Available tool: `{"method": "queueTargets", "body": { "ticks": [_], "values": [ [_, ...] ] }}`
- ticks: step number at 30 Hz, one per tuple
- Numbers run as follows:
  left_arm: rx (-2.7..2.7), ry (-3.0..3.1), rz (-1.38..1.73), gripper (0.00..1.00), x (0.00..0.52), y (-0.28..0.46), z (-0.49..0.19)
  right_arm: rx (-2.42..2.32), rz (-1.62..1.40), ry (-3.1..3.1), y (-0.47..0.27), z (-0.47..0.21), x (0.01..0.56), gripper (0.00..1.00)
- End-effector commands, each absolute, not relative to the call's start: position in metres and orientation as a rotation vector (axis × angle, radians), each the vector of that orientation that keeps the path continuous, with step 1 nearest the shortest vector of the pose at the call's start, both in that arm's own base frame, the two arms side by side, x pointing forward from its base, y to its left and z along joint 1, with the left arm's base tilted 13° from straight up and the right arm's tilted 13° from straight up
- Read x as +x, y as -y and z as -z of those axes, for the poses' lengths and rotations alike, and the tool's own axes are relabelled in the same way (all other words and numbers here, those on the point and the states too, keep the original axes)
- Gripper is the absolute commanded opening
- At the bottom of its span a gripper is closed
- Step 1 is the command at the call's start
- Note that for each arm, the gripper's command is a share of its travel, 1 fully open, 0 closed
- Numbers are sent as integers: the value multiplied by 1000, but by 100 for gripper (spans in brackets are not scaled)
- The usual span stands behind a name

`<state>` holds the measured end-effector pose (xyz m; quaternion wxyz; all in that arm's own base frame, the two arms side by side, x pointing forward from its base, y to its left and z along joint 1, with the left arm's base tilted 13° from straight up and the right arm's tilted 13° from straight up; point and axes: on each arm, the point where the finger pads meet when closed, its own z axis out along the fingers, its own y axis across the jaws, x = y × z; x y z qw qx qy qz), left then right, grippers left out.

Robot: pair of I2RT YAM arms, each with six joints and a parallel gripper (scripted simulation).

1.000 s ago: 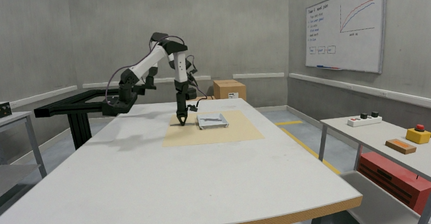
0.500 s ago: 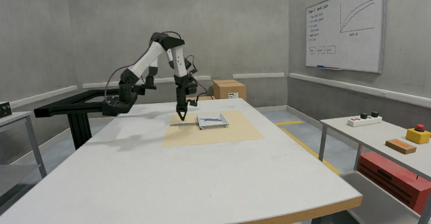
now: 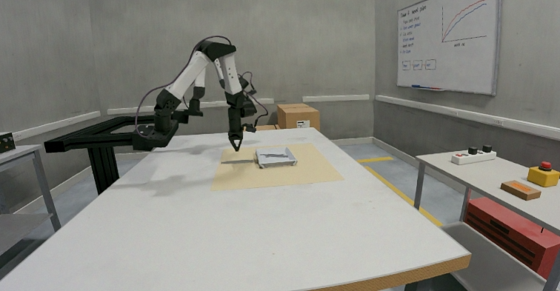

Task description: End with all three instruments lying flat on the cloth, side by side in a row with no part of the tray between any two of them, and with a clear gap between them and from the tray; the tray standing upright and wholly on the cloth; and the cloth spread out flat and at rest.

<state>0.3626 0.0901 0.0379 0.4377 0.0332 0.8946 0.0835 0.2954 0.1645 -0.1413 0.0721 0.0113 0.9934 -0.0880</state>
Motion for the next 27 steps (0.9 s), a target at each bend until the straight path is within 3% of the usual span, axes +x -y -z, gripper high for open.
{"method": "queueTargets", "body": {
  "ticks": [1,2,13,18,27],
  "values": [
    [86,-2210,-208,33,365,-89,-43,38,286,-2995,-163,145,294,32],
    [86,-2210,-208,33,365,-89,-43,54,188,-2906,-174,120,324,32],
    [86,-2210,-208,33,365,-89,-43,23,81,-2878,-169,91,337,32],
    [86,-2210,-208,33,365,-89,-43,41,-32,-2744,-176,48,378,32],
    [86,-2210,-208,33,365,-89,-43,42,-111,-2632,-164,1,402,33]
  ]
}}
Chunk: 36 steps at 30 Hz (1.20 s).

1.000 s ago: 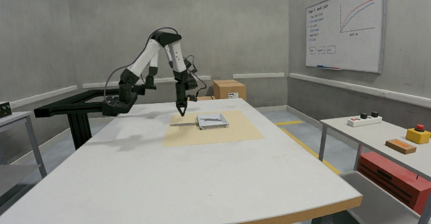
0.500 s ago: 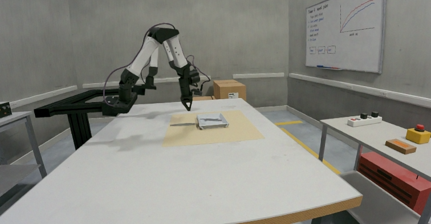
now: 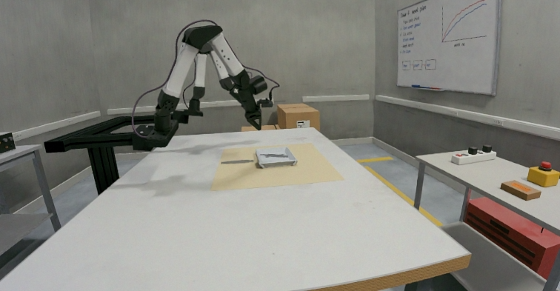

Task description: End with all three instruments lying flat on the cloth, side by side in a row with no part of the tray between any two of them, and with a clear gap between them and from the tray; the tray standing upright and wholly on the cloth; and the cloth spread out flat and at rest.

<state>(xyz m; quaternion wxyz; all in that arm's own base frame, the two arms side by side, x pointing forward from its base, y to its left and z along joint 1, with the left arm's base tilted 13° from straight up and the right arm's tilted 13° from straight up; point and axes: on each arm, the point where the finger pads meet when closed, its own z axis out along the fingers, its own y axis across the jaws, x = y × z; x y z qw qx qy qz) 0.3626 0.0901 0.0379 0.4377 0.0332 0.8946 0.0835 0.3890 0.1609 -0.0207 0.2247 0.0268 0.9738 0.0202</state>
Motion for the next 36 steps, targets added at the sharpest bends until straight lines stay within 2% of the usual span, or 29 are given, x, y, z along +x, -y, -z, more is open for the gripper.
{"method": "queueTargets", "body": {
  "ticks": [1,16,25,27,36],
  "values": [
    [86,-2210,-208,33,365,-89,-43,42,-111,-2632,-164,1,402,33],
    [86,-2210,-208,33,365,-89,-43,40,-185,-2396,-132,-90,433,31],
    [86,-2210,-208,33,365,-89,-43,52,-172,-2407,-121,-96,429,31],
    [86,-2210,-208,33,365,-89,-43,101,-197,-2296,-122,-131,449,31],
    [86,-2210,-208,33,365,-89,-43,104,-168,-2434,-135,-90,442,31]
  ]
}}
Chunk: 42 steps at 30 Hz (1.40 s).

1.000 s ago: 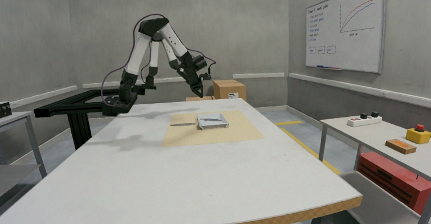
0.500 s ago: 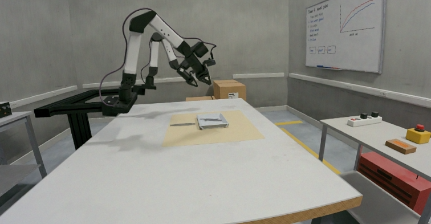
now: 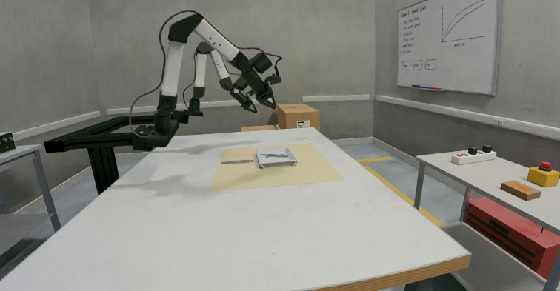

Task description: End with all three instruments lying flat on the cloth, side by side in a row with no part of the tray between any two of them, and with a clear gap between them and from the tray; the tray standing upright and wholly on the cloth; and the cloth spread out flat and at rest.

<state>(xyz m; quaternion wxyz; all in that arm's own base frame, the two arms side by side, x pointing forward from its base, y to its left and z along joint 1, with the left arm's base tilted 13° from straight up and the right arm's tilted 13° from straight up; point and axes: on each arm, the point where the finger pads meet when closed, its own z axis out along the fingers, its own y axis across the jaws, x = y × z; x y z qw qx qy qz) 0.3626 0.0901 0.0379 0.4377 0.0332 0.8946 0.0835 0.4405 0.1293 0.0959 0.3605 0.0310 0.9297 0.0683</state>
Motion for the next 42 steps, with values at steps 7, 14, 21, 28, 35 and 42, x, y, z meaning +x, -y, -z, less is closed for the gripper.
{"method": "queueTargets", "body": {
  "ticks": [7,14,21,28,35,42],
  "values": [
    [86,-2210,-208,33,365,-89,-43,229,-110,-2599,-152,-49,456,31],
    [86,-2210,-208,33,365,-89,-43,255,-80,-2658,-165,-24,466,31],
    [86,-2210,-208,33,365,-89,-43,340,-16,-2739,-175,6,471,31],
    [86,-2210,-208,33,365,-89,-43,371,25,-2804,-190,40,475,31],
    [86,-2210,-208,33,365,-89,-43,444,141,-2878,-192,75,465,31],
    [86,-2210,-208,33,365,-89,-43,483,203,-2910,-201,105,465,31]
  ]
}}
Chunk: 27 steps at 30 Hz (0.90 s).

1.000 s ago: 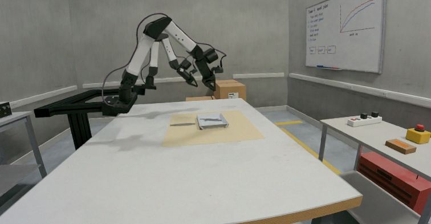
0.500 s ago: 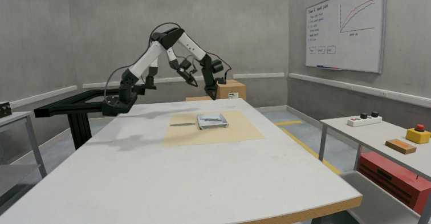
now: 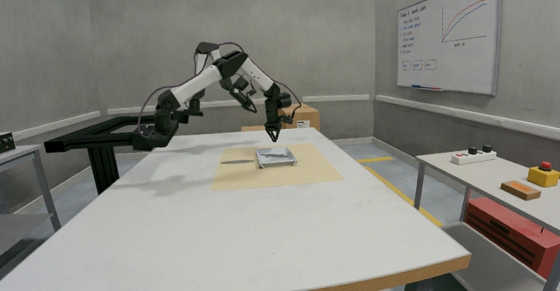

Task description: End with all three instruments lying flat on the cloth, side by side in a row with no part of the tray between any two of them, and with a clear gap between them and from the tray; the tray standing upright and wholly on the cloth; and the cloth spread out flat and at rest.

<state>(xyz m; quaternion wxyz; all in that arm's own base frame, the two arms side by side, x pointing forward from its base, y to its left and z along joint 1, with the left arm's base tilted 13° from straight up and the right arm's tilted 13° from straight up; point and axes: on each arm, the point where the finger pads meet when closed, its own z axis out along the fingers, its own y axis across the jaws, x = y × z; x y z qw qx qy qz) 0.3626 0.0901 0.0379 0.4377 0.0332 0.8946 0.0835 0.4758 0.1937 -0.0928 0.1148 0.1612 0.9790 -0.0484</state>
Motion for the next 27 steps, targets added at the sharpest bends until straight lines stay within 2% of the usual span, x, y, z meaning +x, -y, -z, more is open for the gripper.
{"method": "queueTargets", "body": {
  "ticks": [1,3,9,10,16,27],
  "values": [
    [86,-2210,-208,33,365,-89,-43,492,212,-2913,-200,108,465,31],
    [86,-2210,-208,33,365,-89,-43,516,267,-2945,-200,125,455,31],
    [86,-2210,-208,33,365,-89,-43,566,208,-2877,-194,99,482,31],
    [86,-2210,-208,33,365,-89,-43,501,228,-2939,-200,128,466,31],
    [86,-2210,-208,33,365,-89,-43,496,274,-2971,-193,138,452,31],
    [86,-2210,-208,33,365,-89,-43,523,218,-2917,-191,140,474,31]
  ]
}}
